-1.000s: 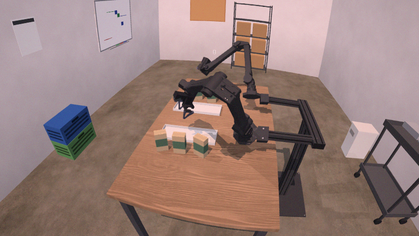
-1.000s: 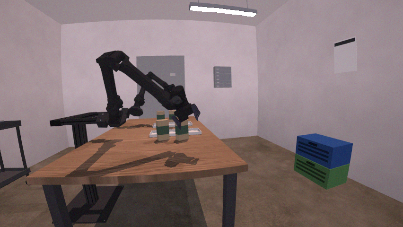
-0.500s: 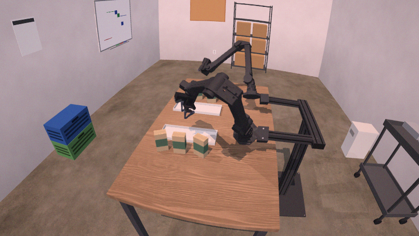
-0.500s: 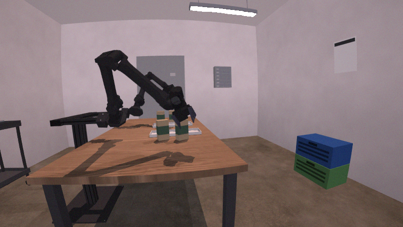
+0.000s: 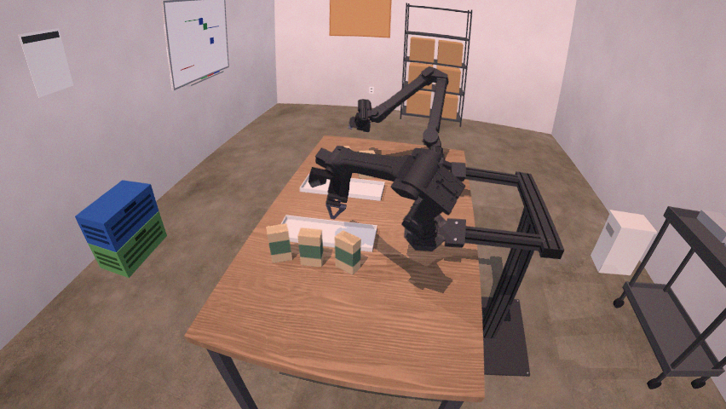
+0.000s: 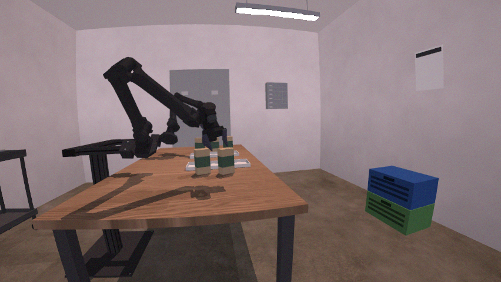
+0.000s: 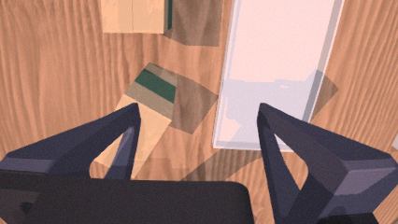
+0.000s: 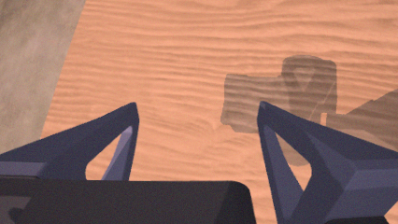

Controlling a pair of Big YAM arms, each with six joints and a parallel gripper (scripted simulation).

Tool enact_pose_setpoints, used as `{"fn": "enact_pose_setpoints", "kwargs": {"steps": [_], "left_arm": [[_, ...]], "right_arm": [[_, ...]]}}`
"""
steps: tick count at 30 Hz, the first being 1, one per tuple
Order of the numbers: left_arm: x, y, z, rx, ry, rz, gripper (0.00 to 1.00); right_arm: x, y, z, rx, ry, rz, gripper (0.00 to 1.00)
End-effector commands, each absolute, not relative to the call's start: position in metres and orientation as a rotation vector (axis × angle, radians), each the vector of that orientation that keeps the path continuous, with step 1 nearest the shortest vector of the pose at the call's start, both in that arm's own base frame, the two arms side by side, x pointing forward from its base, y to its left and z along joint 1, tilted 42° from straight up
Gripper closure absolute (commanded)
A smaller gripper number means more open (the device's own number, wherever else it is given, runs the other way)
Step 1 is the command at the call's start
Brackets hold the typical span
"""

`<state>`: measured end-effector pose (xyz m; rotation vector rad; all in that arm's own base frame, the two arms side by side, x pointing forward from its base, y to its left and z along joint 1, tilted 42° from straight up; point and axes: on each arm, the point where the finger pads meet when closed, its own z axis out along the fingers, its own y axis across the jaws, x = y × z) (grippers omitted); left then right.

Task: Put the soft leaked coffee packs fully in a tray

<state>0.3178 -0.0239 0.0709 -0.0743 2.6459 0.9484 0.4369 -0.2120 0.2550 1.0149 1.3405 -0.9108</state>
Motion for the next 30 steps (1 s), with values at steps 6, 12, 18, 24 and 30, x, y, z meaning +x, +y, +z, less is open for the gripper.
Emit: {"fn": "enact_pose_setpoints", "kwargs": {"steps": [6,12,18,24,30], "left_arm": [[0.266,0.012,0.100,0.362,2.844,1.077,0.24],[0.271,0.014,0.115,0.629,2.931,1.131,0.24],[0.270,0.011,0.116,0.640,2.919,1.125,0.24],[0.265,0.013,0.111,0.633,2.919,1.133,0.24],[0.258,0.027,0.096,0.641,2.937,1.149,0.24]], "right_arm": [[0.416,-0.158,0.230,0.845,1.632,-0.965,0.24],[0.410,-0.120,0.219,0.711,1.823,-0.993,0.24],[0.401,-0.094,0.195,0.596,1.980,-1.031,0.24],[0.383,-0.056,0.164,0.414,2.196,-1.073,0.24],[0.365,-0.017,0.135,0.214,2.397,-1.100,0.24]]}}
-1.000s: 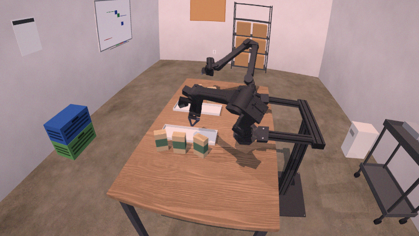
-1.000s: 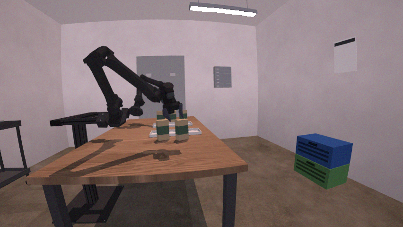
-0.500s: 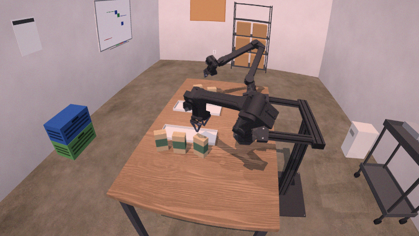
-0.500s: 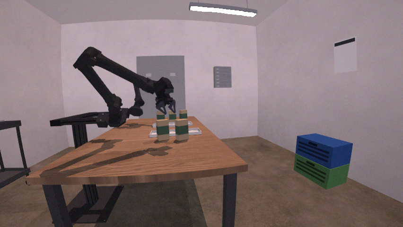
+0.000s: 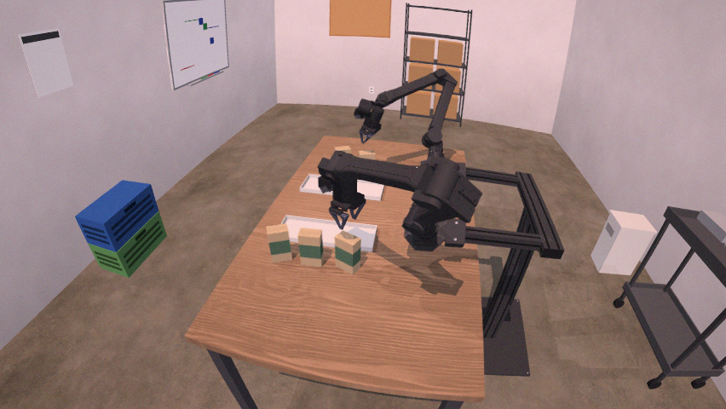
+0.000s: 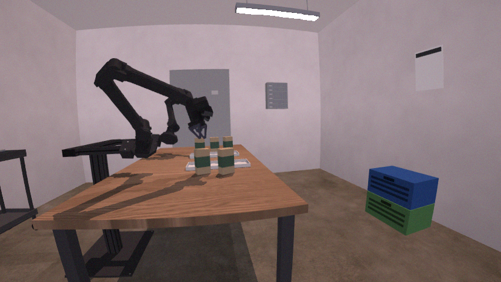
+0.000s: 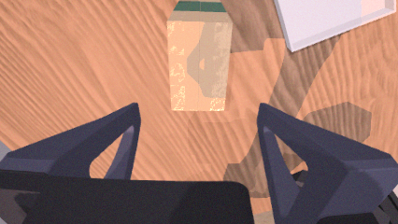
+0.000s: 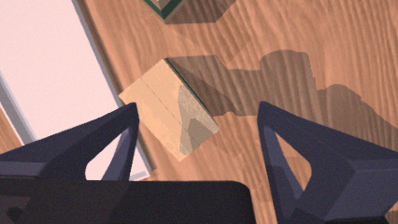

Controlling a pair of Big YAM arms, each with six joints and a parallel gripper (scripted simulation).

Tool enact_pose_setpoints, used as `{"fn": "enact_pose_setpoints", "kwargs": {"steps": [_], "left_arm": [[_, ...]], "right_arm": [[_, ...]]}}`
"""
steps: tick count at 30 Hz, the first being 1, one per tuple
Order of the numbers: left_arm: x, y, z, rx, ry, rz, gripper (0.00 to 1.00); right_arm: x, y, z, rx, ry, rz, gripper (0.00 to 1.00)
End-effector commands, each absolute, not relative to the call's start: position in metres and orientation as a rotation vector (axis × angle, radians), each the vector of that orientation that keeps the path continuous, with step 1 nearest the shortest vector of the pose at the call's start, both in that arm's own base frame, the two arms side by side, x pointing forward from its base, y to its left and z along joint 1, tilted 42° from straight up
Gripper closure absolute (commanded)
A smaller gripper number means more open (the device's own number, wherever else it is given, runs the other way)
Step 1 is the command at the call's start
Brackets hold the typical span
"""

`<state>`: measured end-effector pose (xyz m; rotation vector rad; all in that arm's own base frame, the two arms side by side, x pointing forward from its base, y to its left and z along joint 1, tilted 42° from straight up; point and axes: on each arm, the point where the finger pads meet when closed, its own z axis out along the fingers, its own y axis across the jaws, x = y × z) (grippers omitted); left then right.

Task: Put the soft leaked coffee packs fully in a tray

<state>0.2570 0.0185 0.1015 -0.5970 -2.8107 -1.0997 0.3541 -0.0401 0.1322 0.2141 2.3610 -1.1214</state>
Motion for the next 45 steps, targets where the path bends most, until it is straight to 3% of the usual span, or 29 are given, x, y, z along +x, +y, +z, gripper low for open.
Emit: {"fn": "enact_pose_setpoints", "kwargs": {"steps": [1,22,45], "left_arm": [[0.258,0.027,0.096,-0.611,-2.797,-1.094,0.24],[0.268,0.021,0.102,-0.612,-2.822,-1.097,0.24],[0.262,0.053,0.063,-0.613,-2.789,-1.092,0.24]], "right_arm": [[0.365,-0.017,0.135,0.214,2.397,-1.100,0.24],[0.361,-0.025,0.130,-0.489,2.926,-1.127,0.24],[0.356,-0.028,0.120,-0.493,2.911,-1.128,0.24]]}}
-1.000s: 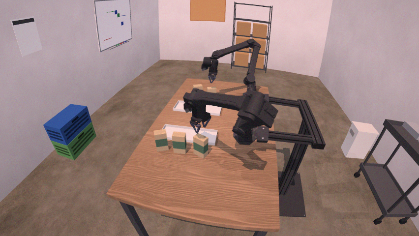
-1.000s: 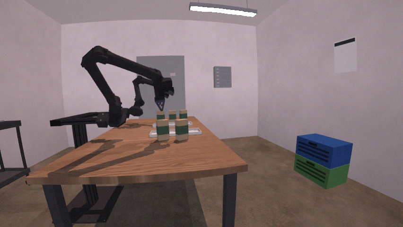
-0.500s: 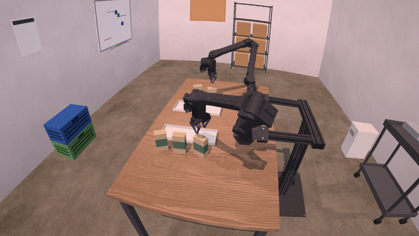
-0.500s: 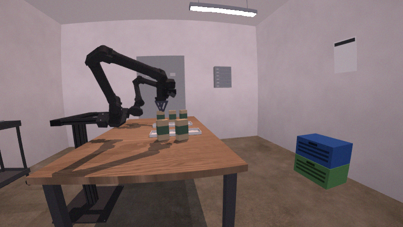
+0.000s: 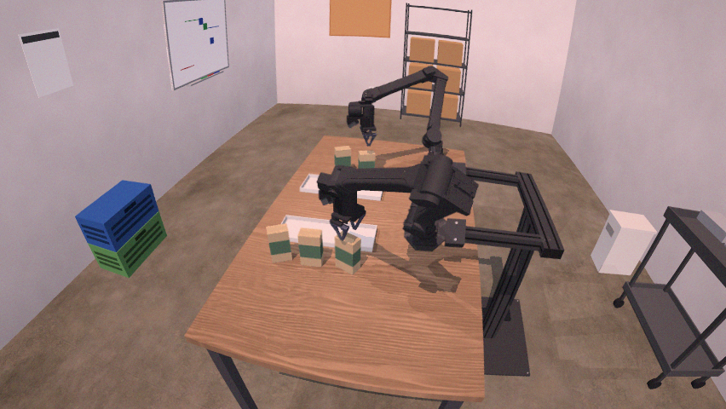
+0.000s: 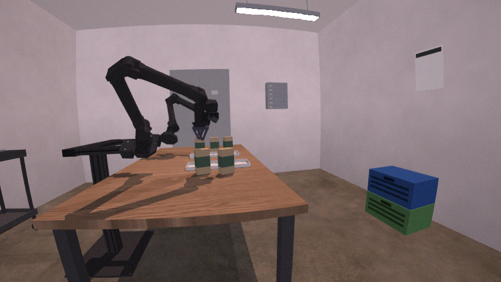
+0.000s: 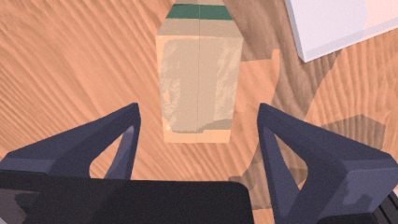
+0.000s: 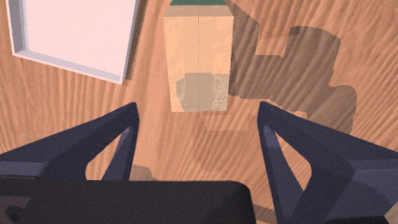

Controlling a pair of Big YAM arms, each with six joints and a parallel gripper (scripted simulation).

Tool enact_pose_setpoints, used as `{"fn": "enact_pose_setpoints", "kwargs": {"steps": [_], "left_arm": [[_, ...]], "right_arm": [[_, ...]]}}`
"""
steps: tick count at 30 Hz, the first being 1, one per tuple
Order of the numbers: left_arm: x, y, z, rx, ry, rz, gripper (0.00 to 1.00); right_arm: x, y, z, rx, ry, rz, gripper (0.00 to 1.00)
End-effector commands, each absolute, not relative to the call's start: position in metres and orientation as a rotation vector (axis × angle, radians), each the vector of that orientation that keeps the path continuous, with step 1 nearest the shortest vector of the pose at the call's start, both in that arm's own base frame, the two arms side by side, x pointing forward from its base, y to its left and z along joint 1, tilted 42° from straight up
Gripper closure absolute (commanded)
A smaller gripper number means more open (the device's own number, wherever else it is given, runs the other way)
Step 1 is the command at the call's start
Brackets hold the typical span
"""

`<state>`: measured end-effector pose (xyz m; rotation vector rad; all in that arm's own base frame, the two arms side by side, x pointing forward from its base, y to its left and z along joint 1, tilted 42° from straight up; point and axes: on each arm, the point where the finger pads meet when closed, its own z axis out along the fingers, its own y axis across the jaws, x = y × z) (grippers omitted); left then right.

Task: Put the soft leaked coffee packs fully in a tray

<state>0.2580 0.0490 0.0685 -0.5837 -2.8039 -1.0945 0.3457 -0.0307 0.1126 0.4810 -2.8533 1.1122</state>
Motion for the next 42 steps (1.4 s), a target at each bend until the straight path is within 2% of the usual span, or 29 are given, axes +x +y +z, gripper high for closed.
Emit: {"fn": "enact_pose_setpoints", "kwargs": {"steps": [1,42], "left_arm": [[0.267,0.052,0.067,-0.608,-2.802,-1.095,0.24],[0.264,0.074,0.041,-0.613,-2.788,-1.092,0.24]], "right_arm": [[0.356,-0.028,0.120,0.487,-2.876,1.114,0.24],[0.361,-0.063,0.083,0.481,-2.858,1.114,0.24]]}}
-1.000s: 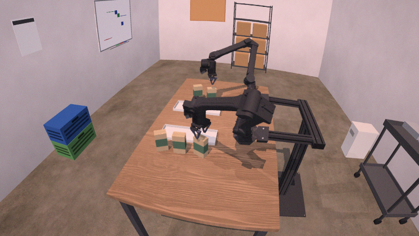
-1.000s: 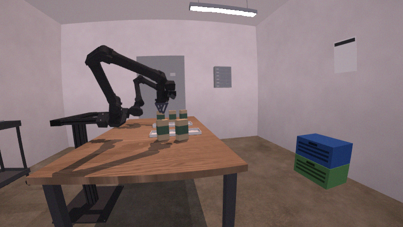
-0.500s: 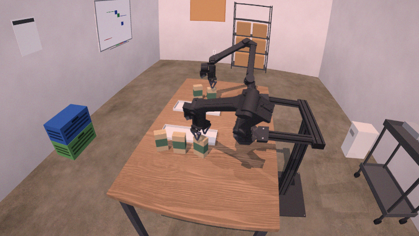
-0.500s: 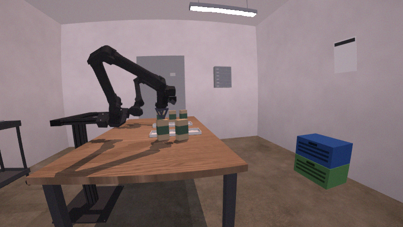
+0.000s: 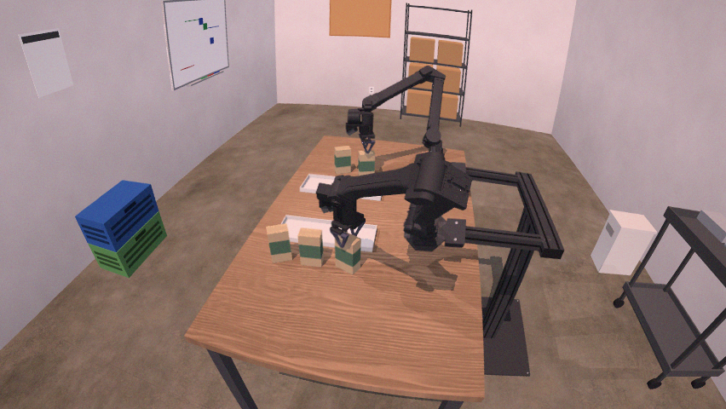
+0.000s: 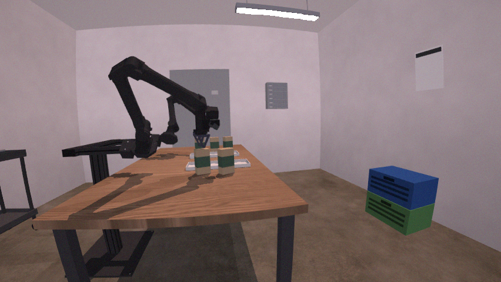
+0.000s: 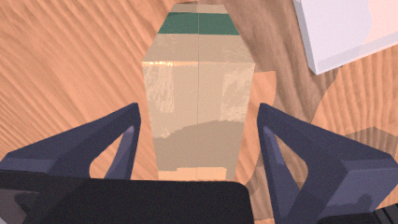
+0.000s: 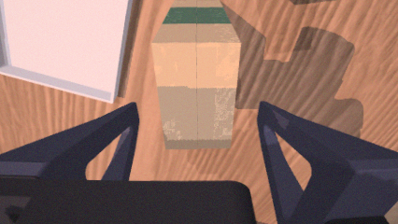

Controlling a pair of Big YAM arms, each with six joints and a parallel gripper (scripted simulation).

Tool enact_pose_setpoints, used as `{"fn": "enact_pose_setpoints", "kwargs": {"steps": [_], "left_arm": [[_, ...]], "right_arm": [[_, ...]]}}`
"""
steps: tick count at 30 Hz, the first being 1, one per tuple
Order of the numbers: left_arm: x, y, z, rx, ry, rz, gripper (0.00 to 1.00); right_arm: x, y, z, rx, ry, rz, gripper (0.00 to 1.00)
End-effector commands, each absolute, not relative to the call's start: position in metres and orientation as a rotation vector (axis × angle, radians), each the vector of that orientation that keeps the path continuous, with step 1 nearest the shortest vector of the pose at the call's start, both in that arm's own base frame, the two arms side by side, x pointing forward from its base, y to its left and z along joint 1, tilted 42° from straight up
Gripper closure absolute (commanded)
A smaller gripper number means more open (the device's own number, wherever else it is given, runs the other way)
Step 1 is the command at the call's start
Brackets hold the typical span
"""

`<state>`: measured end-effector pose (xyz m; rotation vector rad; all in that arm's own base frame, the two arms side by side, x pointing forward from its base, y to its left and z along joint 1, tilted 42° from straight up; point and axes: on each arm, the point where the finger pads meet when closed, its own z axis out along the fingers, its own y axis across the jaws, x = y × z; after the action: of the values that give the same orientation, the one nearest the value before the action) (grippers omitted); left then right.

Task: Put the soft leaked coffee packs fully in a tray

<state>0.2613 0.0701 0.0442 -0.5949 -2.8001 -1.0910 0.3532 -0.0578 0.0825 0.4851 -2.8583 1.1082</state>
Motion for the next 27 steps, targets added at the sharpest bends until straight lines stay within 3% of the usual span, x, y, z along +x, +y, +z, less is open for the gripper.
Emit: {"fn": "enact_pose_setpoints", "kwargs": {"steps": [1,25,26,27], "left_arm": [[0.270,0.074,0.043,-0.608,-2.801,-1.097,0.24],[0.274,0.079,0.037,-0.613,-2.814,-1.102,0.24],[0.274,0.079,0.037,-0.613,-2.814,-1.102,0.77],[0.274,0.079,0.037,-0.613,-2.814,-1.102,0.77]], "right_arm": [[0.355,-0.064,0.078,0.486,-2.846,1.109,0.24],[0.360,-0.084,0.058,0.483,-2.851,1.112,0.24],[0.360,-0.085,0.057,0.483,-2.851,1.112,0.24],[0.356,-0.086,0.054,0.486,-2.844,1.109,0.24]]}}
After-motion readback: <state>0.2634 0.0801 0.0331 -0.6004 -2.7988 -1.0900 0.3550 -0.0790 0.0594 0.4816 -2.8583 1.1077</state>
